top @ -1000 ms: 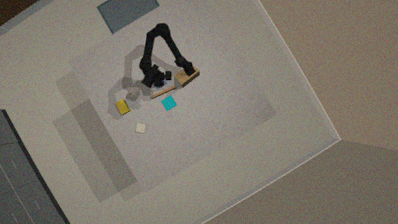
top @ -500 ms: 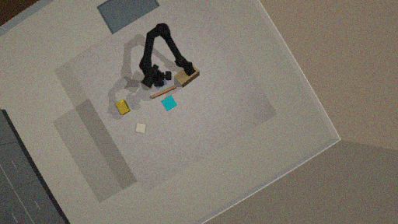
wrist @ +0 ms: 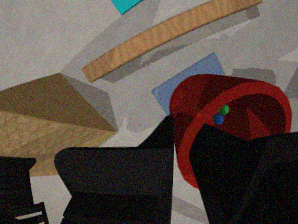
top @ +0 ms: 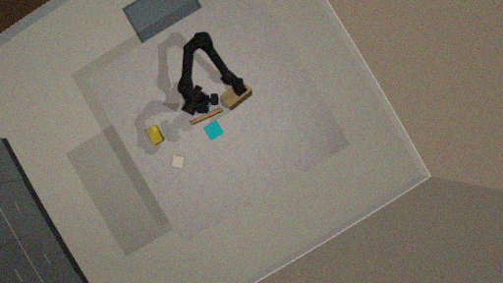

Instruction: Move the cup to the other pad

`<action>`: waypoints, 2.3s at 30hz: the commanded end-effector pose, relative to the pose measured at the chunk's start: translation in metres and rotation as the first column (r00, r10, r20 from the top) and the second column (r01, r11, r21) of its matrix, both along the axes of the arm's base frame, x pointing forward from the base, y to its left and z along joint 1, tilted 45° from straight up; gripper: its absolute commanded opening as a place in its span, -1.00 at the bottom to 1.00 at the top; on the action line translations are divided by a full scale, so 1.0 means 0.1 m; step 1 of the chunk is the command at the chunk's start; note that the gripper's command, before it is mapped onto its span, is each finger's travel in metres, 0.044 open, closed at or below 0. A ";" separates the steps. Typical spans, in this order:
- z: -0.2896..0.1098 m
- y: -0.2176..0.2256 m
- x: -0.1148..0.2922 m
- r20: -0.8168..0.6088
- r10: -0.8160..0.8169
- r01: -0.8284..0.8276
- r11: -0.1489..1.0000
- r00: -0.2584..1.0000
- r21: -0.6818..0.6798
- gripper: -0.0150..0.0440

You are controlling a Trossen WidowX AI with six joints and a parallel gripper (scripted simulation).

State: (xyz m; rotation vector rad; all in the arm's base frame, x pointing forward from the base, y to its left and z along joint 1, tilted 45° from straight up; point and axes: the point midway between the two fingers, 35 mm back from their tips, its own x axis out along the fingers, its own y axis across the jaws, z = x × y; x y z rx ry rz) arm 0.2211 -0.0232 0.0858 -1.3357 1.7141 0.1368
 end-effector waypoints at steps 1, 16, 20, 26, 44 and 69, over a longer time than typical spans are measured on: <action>-0.06 0.08 0.04 0.007 -0.005 0.005 1.000 1.000 0.006 -0.49; -0.27 0.29 0.11 0.009 -0.006 0.006 1.000 1.000 0.008 -0.49; -0.32 0.35 0.13 0.010 -0.006 0.006 1.000 1.000 0.008 -0.49; -0.40 0.43 0.16 0.010 -0.006 0.006 1.000 1.000 0.009 -0.49; -0.63 0.69 0.24 0.011 -0.006 0.006 1.000 1.000 0.011 -0.49; -0.95 1.05 0.37 0.013 -0.006 0.006 1.000 1.000 0.013 -0.49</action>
